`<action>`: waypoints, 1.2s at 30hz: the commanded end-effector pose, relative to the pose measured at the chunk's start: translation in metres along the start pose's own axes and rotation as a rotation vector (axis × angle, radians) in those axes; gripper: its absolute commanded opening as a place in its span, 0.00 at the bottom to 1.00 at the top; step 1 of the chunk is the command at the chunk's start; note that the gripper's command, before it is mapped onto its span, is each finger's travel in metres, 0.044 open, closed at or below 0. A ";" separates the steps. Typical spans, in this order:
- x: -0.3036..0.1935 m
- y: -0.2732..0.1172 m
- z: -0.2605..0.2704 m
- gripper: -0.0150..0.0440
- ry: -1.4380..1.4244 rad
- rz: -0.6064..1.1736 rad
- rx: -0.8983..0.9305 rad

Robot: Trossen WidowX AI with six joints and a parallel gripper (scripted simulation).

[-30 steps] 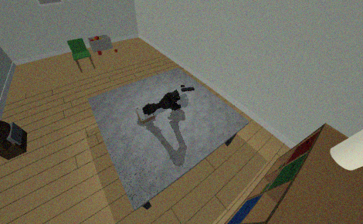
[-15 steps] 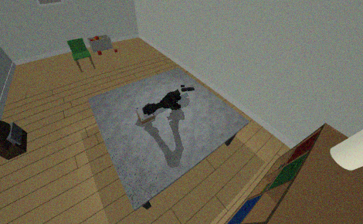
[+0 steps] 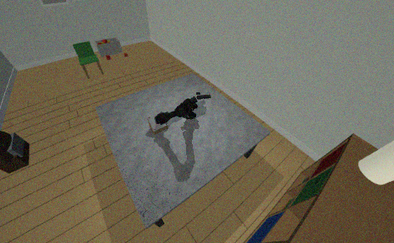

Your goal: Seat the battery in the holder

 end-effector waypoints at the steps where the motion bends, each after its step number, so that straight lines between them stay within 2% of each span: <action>1: -0.002 0.003 0.004 0.36 -0.006 0.039 0.022; 36: 0.012 0.007 -0.004 0.36 0.016 0.236 0.031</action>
Point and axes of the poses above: the point midway between the two fingers, 35 mm back from their tips, its own y axis out along the fingers, its own z axis across the jaws, x = y × z, the point moved 7 cm from there along -y, back along the fingers, and after that the axes turned 3 degrees about -y, right-handed, at the moved point
